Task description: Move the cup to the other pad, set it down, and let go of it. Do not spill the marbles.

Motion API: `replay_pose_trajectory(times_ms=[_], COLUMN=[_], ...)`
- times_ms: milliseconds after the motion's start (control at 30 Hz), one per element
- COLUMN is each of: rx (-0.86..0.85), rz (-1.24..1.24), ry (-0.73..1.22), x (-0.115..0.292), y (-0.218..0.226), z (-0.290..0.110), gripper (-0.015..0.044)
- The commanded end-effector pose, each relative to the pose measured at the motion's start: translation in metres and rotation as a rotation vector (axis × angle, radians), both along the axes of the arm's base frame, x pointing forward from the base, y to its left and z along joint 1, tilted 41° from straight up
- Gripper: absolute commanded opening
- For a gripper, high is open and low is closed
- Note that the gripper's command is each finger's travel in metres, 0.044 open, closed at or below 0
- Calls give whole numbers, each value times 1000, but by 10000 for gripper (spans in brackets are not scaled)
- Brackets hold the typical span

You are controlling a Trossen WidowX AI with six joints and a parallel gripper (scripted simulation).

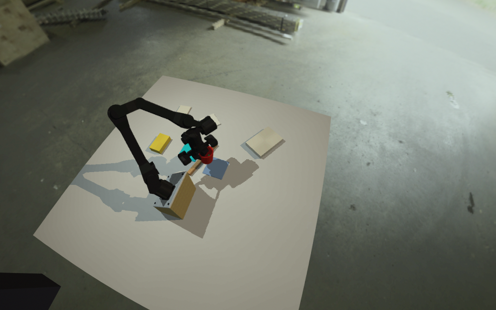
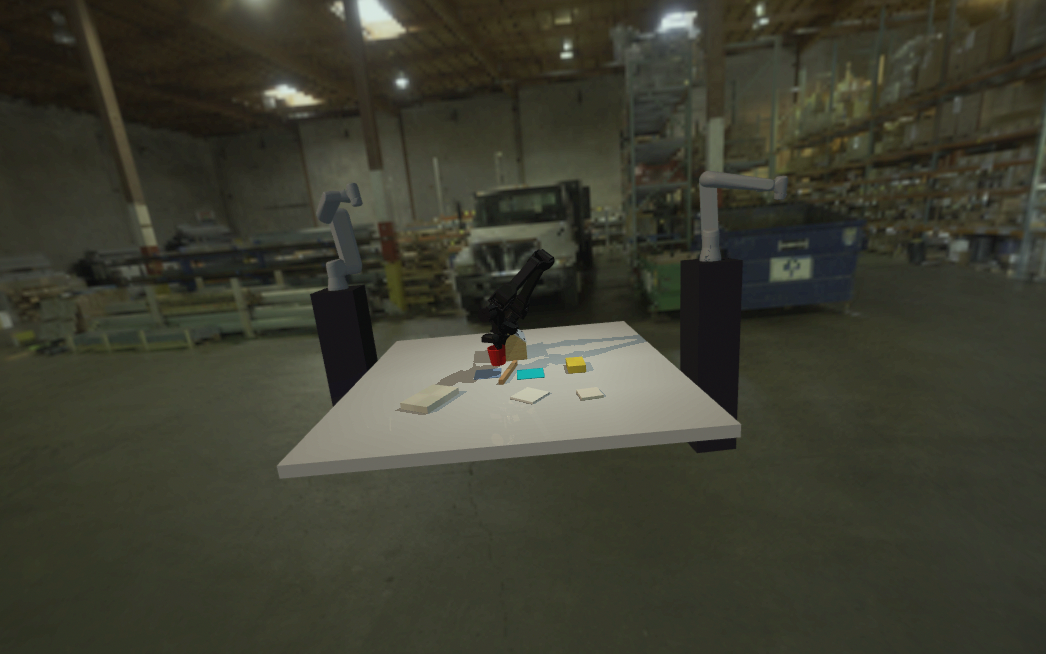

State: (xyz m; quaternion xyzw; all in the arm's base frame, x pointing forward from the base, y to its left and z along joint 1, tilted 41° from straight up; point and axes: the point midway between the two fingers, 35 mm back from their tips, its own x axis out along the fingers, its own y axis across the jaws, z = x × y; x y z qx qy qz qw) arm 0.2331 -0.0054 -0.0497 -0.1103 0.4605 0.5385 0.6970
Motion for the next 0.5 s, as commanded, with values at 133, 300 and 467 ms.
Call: replay_pose_trajectory(times_ms=[133, 300, 467], rx=[3, 3, 4], rz=[-4, -4, -4], ry=[-6, -6, -6], x=[6, 10, 13], y=[13, 22, 31], z=[14, 21, 29], gripper=[0, 0, 0])
